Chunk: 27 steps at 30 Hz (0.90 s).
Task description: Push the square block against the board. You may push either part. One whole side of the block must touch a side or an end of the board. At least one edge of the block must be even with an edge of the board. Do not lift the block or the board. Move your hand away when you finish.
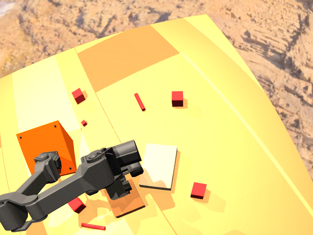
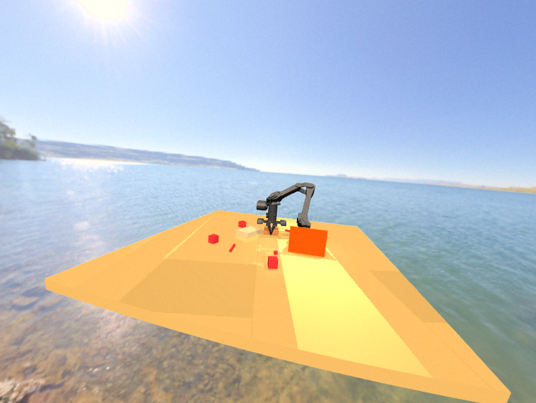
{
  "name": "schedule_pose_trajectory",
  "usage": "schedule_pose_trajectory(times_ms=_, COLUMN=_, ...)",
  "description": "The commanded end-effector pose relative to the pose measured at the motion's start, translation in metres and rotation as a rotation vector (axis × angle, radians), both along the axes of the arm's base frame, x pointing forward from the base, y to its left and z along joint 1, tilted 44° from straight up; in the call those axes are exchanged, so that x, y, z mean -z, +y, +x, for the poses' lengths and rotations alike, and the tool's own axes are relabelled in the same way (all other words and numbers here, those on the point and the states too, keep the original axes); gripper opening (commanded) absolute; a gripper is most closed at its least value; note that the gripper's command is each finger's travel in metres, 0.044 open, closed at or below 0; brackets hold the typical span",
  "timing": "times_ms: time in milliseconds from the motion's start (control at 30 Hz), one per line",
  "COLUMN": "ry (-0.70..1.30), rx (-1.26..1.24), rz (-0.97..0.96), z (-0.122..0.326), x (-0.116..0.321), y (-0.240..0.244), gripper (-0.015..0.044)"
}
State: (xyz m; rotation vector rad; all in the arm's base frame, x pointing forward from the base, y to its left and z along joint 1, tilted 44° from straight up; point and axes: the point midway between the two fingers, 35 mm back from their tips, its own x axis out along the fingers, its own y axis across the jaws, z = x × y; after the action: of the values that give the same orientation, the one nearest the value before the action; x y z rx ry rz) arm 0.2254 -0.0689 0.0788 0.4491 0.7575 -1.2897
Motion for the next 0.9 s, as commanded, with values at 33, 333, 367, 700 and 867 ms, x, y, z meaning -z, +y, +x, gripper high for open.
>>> schedule_pose_trajectory(times_ms=33, ry=-0.004, rx=0.000, rz=-0.006, z=0.003, x=-0.005, y=-0.005, gripper=0.0000)
schedule_pose_trajectory(times_ms=333, ry=-0.004, rx=0.000, rz=-0.007, z=0.005, x=-0.012, y=-0.012, gripper=0.0000)
schedule_pose_trajectory(times_ms=367, ry=-0.004, rx=0.000, rz=-0.007, z=0.005, x=-0.013, y=-0.013, gripper=0.0000)
schedule_pose_trajectory(times_ms=700, ry=-0.005, rx=0.000, rz=-0.009, z=0.007, x=-0.021, y=-0.021, gripper=0.0000)
schedule_pose_trajectory(times_ms=867, ry=-0.005, rx=0.000, rz=-0.010, z=0.008, x=-0.025, y=-0.025, gripper=0.0000)
